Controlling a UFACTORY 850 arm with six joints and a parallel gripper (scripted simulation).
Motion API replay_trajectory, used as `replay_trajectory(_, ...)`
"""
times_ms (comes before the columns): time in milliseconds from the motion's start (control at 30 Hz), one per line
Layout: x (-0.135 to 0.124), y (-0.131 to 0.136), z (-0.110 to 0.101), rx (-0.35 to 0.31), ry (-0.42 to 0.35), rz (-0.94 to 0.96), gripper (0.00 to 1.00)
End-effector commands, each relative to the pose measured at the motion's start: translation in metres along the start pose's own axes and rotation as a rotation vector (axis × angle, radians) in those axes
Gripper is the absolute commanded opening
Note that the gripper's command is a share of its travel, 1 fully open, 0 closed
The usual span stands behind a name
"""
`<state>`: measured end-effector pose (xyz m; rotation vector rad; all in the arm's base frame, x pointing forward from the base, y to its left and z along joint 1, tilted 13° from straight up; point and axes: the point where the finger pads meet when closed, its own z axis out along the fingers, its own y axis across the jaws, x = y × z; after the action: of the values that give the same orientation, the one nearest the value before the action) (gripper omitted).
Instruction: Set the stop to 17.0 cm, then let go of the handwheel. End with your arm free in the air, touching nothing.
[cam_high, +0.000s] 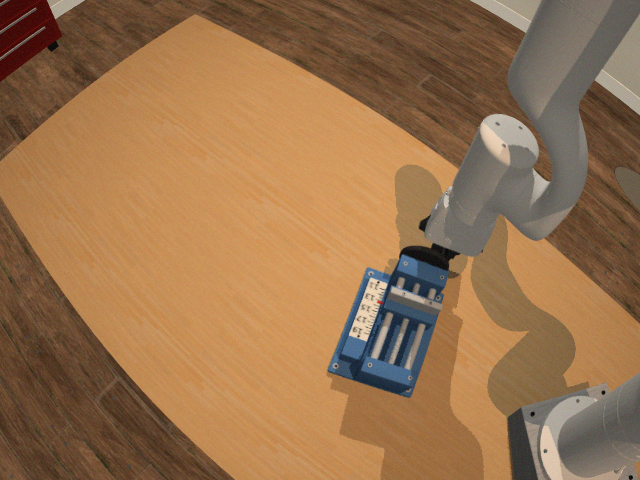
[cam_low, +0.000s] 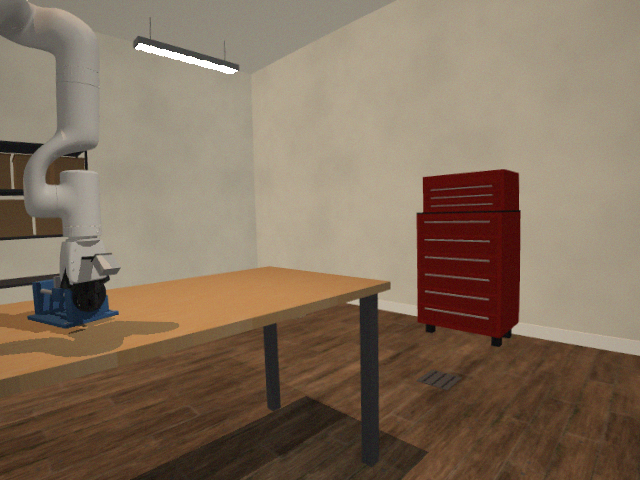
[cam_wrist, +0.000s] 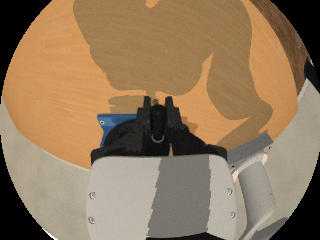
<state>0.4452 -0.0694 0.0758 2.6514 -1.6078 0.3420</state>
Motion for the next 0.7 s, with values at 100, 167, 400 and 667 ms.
replay_trajectory(100, 0.0, -0.002, 0.003, 0.002, 0.002, 0.0, 0.06)
replay_trajectory(167, 0.0, -0.003, 0.005, 0.002, 0.002, 0.0, 0.06)
replay_trajectory(400, 0.0, -0.006, 0.009, 0.002, 0.002, 0.0, 0.06)
replay_trajectory(667, 0.0, -0.02, 0.019, 0.002, 0.002, 0.0, 0.06)
